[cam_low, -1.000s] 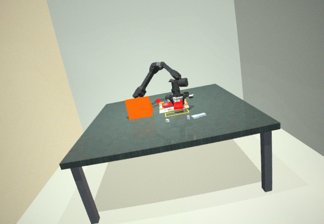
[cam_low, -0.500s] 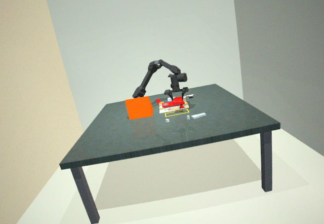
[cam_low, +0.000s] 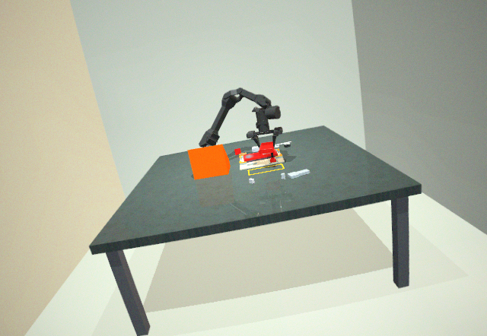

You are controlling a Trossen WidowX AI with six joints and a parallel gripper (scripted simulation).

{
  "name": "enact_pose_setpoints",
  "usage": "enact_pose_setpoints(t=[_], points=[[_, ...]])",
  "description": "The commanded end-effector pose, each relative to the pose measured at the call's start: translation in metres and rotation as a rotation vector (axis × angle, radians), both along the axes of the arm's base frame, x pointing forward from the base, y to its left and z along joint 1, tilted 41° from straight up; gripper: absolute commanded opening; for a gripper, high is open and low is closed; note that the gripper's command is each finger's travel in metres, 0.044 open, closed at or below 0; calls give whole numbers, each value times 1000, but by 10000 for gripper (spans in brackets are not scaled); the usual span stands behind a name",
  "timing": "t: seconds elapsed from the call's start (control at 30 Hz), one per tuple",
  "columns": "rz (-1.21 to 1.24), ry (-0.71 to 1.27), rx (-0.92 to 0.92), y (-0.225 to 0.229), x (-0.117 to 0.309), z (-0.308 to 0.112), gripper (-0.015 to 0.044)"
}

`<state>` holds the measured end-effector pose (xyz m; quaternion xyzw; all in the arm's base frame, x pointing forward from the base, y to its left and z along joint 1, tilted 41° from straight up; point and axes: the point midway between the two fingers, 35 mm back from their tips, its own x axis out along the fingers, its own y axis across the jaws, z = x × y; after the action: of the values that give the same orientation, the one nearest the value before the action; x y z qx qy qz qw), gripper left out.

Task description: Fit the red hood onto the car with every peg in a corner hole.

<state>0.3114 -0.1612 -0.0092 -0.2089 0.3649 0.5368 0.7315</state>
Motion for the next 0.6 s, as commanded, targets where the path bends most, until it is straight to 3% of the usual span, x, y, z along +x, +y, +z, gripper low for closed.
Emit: enact_pose_setpoints(t=[0.0,0.57], points=[[-23,25,6,4,2,3,0],[-212,217,47,31,15,31,0]])
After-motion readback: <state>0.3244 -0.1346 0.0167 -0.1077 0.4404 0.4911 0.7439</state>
